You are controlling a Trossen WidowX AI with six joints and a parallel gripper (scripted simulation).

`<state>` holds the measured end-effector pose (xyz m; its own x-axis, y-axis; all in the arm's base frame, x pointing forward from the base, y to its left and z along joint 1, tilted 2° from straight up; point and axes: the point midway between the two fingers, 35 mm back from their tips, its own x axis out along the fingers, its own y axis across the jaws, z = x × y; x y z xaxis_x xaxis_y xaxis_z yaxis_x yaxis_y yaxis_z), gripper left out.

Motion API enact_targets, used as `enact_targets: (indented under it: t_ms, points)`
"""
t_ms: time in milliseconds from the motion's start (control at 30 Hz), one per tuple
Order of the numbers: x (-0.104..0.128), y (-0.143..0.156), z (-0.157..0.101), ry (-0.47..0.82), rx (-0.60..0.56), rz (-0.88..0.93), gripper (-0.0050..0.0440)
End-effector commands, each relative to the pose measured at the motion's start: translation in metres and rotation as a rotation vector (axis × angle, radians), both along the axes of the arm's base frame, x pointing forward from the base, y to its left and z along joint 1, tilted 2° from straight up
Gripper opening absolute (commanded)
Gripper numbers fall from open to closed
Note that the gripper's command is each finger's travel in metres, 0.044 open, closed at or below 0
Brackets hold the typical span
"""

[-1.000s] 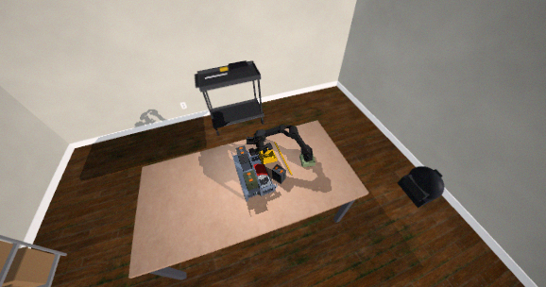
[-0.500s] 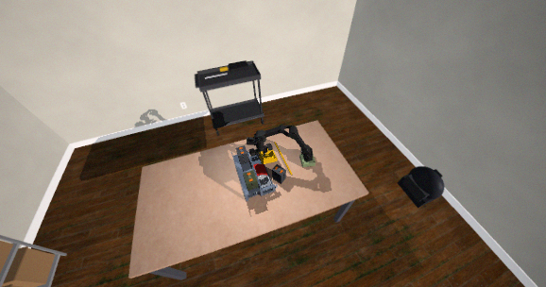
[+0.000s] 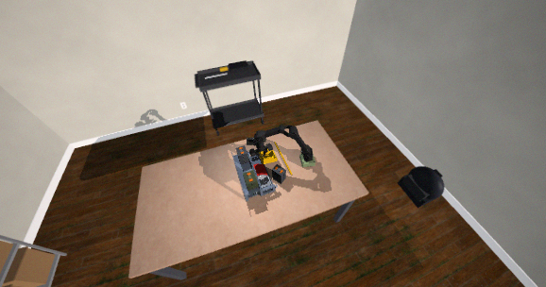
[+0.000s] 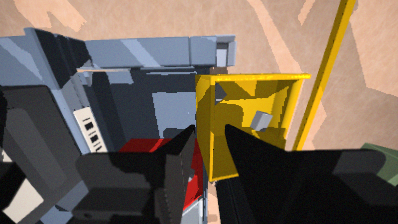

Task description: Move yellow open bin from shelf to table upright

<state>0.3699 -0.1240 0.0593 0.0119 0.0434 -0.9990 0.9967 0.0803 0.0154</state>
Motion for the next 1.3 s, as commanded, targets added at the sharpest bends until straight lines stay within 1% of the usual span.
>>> enact_targets:
  t_ms: [0,67,100,1267]
  points:
    - [0.003,-0.0017,0.0081,-0.025,-0.012,0.0,0.015]
    - [0.003,-0.0017,0.0081,-0.025,-0.012,0.0,0.015]
    - [0.0032,-0.0012,0.0102,-0.029,-0.01,0.0,0.0]
    - [0.0034,-0.0013,0.0102,-0.03,-0.011,0.0,0.0]
